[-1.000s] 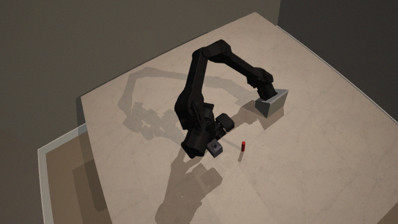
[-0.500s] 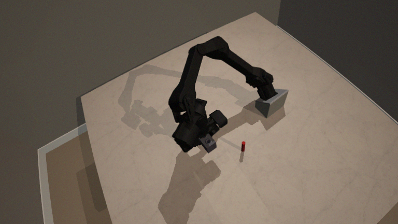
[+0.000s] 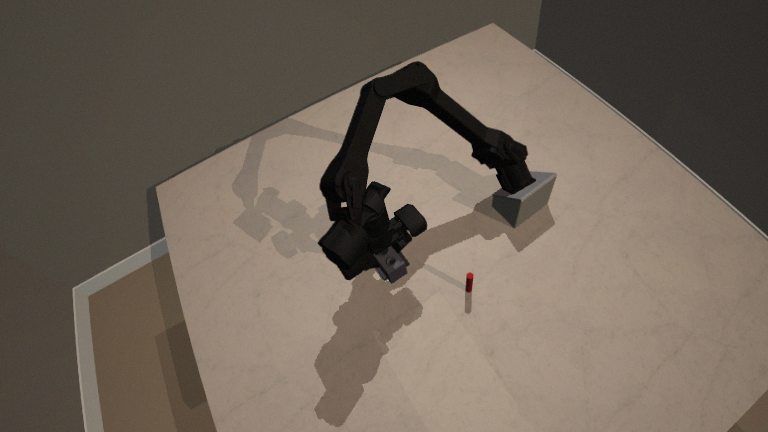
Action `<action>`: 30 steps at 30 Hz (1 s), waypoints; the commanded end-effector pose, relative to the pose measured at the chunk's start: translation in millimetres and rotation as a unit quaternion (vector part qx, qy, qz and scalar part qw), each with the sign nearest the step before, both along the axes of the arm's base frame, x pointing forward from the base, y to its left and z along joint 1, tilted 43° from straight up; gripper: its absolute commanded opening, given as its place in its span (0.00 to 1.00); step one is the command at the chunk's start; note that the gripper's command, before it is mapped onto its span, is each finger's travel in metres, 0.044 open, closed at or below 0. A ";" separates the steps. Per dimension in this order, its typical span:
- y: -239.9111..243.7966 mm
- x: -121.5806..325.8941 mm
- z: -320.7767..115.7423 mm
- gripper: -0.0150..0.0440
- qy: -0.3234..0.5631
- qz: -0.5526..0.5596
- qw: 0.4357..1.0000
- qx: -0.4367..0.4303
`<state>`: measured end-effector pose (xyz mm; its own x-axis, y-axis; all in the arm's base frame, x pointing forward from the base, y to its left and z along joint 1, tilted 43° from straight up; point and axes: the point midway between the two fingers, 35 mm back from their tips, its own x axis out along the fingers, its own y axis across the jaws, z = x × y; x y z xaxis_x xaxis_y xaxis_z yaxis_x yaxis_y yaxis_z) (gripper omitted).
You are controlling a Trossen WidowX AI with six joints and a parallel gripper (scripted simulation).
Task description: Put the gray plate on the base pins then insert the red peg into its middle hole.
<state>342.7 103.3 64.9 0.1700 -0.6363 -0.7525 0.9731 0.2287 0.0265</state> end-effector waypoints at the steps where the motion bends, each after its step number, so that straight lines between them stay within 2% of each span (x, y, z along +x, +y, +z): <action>1: -12.5 0.7 3.1 0.25 -0.002 0.000 1.000 -0.003; 20: -72.9 -1.4 14.6 0.25 -0.012 -0.012 1.000 -0.010; 30: -75.1 -1.7 15.0 0.25 -0.012 -0.012 1.000 -0.010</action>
